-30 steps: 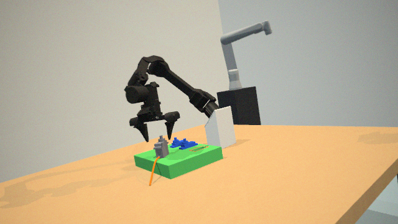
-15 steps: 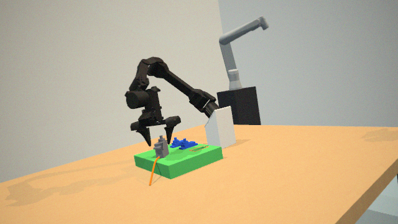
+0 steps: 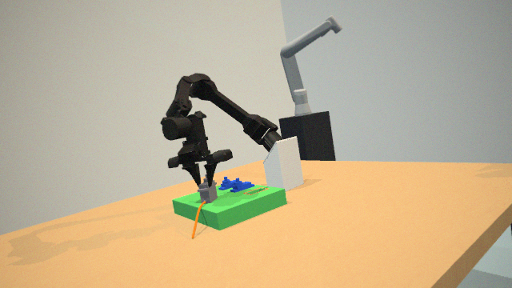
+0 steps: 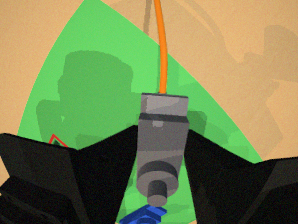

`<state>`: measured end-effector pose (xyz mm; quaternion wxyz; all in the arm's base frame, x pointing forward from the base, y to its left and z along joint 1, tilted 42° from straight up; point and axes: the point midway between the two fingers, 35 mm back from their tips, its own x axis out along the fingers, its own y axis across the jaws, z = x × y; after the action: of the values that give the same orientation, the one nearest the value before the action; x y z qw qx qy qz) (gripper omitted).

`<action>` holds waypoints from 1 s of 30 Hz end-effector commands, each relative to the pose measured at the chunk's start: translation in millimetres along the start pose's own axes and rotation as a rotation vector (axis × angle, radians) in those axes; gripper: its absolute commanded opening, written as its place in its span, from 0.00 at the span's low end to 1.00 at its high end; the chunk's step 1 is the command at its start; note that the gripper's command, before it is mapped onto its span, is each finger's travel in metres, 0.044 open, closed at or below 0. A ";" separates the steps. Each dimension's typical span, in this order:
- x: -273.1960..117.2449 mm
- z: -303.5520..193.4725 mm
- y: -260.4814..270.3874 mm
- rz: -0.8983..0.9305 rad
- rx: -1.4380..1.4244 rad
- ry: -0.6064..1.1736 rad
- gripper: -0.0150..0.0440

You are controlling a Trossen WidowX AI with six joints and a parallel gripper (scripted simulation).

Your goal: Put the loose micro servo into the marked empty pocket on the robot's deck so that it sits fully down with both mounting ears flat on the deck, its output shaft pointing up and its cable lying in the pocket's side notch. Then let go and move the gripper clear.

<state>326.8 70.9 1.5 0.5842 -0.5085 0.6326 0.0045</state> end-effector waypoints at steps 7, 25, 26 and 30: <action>-29.1 -6.2 2.5 -0.001 -0.004 0.000 0.25; -29.5 -23.1 16.0 0.000 -0.005 0.001 0.25; -29.4 -25.9 18.5 0.000 -0.005 0.001 0.25; -29.4 -36.8 28.2 0.000 -0.005 0.001 0.25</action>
<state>286.3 79.8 18.3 0.5773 -0.5117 0.6363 0.0041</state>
